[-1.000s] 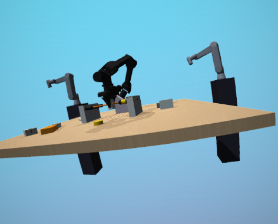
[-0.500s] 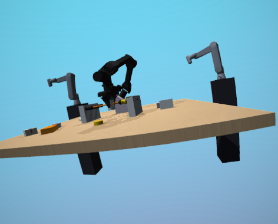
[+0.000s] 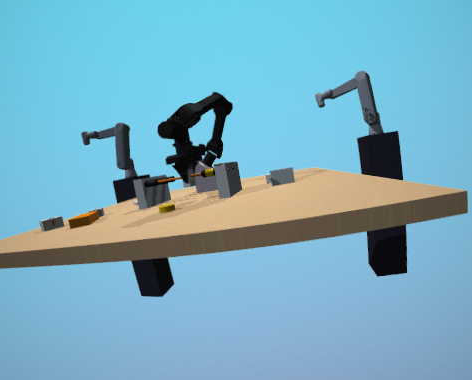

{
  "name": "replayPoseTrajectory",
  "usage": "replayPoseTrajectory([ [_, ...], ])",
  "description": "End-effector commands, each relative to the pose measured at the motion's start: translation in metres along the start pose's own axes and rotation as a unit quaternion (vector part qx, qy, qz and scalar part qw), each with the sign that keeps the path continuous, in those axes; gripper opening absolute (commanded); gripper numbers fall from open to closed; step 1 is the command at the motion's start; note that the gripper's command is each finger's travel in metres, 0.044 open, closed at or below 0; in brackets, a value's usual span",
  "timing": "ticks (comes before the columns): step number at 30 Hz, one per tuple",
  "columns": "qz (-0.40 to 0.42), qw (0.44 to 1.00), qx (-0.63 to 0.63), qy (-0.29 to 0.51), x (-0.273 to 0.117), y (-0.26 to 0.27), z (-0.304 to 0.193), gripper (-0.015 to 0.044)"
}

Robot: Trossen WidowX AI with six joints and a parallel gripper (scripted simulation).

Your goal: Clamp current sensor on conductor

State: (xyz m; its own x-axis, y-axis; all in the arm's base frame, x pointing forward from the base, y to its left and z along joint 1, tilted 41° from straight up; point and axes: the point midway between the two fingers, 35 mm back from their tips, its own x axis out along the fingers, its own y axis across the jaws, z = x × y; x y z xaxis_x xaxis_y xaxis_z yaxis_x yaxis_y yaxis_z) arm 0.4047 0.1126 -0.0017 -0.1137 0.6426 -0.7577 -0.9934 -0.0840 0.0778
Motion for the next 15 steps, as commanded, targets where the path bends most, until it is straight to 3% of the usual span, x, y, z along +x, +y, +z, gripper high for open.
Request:
replayPoseTrajectory([
  [1, 0.0, 1.0, 0.0, 0.0, -0.0002, -0.0001, -0.0001, 0.0036],
  [3, 0.0, 1.0, 0.0, 0.0, -0.0008, -0.0001, -0.0001, 0.0],
  [15, 0.001, 1.0, 0.001, 0.0, -0.0006, 0.0006, -0.0001, 0.0],
])
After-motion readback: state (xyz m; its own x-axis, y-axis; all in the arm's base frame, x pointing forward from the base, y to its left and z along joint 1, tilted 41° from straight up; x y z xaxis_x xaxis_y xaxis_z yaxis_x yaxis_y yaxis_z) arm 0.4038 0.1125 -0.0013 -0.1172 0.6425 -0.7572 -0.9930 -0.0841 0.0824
